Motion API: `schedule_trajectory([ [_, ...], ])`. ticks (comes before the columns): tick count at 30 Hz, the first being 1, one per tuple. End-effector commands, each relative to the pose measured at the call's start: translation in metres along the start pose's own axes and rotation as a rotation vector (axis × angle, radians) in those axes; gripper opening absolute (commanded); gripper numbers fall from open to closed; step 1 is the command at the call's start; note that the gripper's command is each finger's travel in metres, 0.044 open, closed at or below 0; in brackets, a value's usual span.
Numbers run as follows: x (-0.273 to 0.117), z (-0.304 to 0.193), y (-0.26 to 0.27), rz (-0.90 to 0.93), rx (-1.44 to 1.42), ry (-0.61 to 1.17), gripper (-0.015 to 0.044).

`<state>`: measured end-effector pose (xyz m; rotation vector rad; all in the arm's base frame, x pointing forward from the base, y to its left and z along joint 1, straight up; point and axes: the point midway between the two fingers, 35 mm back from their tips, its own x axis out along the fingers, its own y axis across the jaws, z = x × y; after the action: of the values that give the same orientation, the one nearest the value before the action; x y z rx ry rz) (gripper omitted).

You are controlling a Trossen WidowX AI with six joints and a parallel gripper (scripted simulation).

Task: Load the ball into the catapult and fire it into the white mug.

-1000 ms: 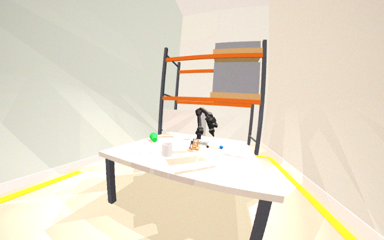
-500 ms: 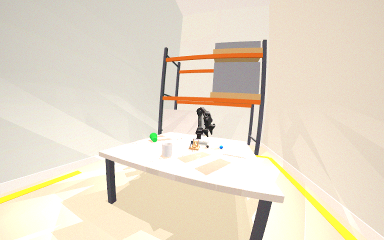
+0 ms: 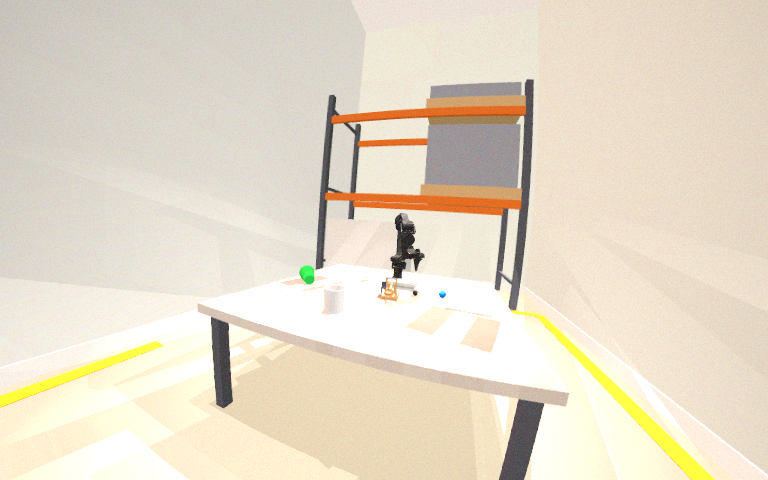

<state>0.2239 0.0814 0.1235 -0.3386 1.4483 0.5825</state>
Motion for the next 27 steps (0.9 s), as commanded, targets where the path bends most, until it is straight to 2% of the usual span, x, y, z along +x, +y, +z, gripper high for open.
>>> schedule_trajectory([
  [1, -0.003, -0.003, -0.02, -0.043, 0.15, 0.016, 0.044],
  [13, -0.014, -0.018, -0.074, -0.158, 0.546, 0.042, 0.044],
  [20, -0.014, -0.019, -0.077, -0.165, 0.568, 0.044, 0.044],
  [25, 0.029, -0.023, -0.086, -0.165, 0.568, 0.044, 0.044],
  [27, 0.032, -0.023, -0.087, -0.165, 0.568, 0.044, 0.044],
])
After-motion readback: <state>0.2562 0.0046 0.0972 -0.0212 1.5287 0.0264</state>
